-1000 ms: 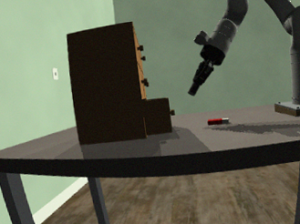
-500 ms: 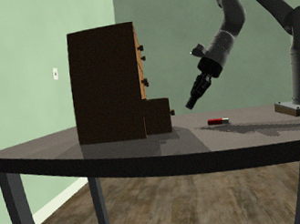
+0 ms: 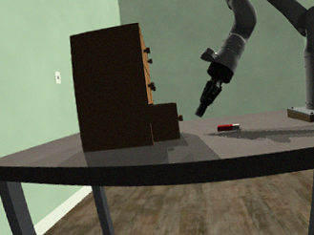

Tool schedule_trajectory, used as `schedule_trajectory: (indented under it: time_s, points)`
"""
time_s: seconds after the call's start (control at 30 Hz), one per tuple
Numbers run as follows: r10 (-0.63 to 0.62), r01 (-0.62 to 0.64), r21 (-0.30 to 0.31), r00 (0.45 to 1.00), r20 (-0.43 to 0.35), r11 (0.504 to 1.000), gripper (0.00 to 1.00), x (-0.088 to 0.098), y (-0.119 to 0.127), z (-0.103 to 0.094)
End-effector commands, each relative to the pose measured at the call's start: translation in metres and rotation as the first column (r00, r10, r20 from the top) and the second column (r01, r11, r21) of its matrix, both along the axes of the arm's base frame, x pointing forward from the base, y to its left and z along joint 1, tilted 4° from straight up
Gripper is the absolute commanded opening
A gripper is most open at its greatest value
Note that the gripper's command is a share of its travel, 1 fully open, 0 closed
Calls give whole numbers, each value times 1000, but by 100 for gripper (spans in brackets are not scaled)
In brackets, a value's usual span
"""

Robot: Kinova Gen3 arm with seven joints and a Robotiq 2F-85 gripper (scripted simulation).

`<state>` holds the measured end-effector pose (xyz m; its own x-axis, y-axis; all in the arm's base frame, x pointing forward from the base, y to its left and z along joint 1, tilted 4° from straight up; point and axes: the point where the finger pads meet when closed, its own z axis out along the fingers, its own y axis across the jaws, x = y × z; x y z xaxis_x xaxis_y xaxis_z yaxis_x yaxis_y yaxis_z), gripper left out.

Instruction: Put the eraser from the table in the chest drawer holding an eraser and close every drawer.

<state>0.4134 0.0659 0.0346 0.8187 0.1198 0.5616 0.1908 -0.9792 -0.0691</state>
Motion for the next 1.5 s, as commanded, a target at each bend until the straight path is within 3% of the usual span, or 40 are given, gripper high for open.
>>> schedule_trajectory:
  time_s: [0.0,0.8,1.47]
  points:
    - [0,0,0,1000,1,1000,0,0,0,0]
    - [0,0,0,1000,1,1000,0,2,0,0]
    - [0,0,0,1000,1,1000,0,16,3,0]
